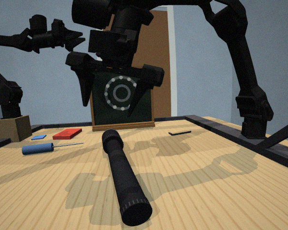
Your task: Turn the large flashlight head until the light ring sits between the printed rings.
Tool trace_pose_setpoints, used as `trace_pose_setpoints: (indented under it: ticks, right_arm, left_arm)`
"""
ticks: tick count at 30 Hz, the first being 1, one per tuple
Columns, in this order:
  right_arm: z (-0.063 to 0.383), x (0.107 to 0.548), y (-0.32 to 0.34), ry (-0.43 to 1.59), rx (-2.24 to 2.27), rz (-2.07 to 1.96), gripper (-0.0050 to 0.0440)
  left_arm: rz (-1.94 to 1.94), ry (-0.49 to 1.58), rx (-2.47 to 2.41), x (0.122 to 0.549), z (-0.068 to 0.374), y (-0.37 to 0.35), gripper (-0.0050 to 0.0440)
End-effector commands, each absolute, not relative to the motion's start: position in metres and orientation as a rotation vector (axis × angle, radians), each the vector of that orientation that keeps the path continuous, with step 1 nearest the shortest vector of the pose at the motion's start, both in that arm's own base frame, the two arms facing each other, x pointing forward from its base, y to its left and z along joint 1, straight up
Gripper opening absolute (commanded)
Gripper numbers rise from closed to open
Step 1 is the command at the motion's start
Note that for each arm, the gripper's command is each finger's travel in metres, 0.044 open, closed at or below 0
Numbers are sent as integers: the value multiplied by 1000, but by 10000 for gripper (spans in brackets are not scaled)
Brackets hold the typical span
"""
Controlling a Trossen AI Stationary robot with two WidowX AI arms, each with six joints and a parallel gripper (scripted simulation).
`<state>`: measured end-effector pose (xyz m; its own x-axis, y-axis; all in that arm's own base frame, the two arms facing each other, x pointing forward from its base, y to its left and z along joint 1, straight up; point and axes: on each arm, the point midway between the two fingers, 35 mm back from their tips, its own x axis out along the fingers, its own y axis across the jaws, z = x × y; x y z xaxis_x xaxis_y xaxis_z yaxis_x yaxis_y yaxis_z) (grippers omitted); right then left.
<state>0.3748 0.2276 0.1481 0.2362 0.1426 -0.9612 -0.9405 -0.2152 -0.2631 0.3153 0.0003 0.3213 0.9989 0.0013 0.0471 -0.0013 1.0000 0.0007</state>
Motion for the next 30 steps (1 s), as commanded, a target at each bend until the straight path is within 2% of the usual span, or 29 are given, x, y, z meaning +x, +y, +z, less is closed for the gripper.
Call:
trace_pose_setpoints:
  ticks: [1,11,30]
  right_arm:
    - [151,372,237,798,-1455,1294,440]
    - [116,341,265,834,-1665,1650,440]
    - [116,344,267,817,-1656,1629,440]
  left_arm:
    - [-5,-65,-2,314,329,-1,260]
    - [-5,-65,-2,314,329,-1,260]
    - [-5,-65,-2,314,329,-1,260]
